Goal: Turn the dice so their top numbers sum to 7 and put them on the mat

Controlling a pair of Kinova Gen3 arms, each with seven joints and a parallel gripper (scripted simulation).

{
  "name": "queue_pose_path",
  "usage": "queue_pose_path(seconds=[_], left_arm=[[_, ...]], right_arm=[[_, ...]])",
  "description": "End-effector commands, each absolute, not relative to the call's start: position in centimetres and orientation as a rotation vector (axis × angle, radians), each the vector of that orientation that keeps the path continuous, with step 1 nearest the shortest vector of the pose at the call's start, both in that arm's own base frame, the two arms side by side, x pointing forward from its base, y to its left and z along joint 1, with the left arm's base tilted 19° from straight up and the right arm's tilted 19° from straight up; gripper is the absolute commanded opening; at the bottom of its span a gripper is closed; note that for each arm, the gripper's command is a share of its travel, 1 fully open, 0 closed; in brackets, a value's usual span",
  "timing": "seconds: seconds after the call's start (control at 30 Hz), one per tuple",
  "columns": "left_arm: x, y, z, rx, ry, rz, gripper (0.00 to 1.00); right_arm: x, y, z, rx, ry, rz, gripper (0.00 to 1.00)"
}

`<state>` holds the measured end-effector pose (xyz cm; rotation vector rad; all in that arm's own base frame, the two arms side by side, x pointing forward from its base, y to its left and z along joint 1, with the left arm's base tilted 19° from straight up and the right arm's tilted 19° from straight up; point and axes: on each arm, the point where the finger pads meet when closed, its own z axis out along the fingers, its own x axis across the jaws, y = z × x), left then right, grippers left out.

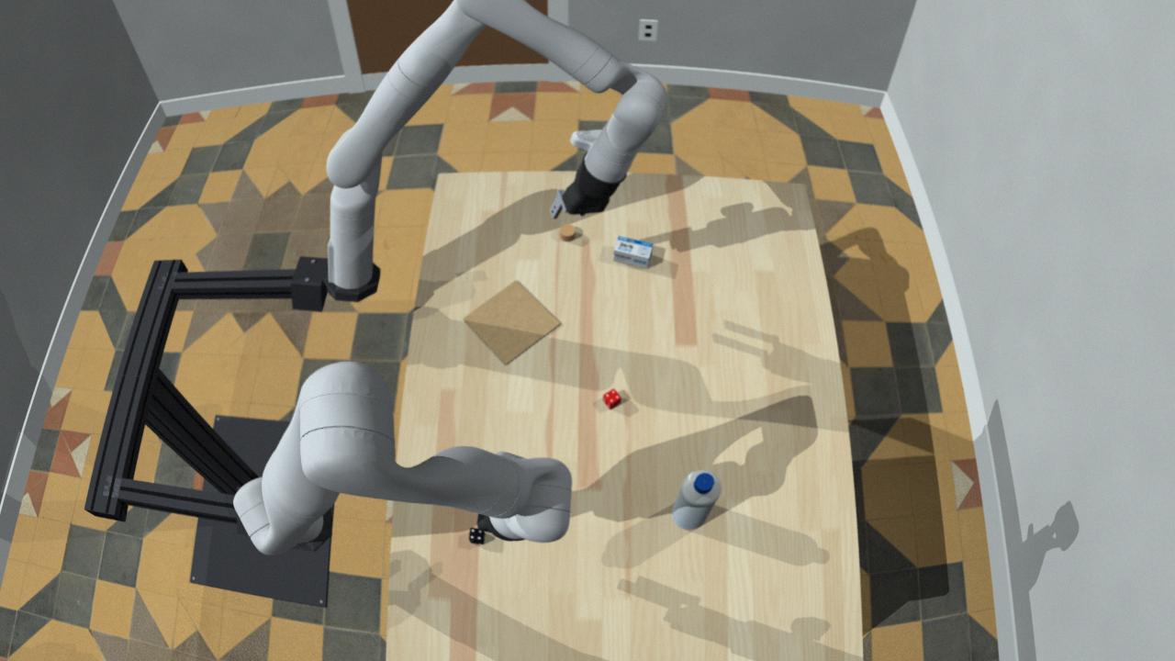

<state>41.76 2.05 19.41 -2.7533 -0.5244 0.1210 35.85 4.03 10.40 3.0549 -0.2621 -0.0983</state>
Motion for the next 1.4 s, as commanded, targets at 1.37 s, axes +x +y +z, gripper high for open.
queue_pose_path(seconds=[1.37], left_arm=[[33.1, 25.7, 22.9, -2.181, -2.014, -0.016, 1.0]], right_arm=[[29.8, 0.7, 9.6, 2.86, -0.072, 0.276, 1.0]])
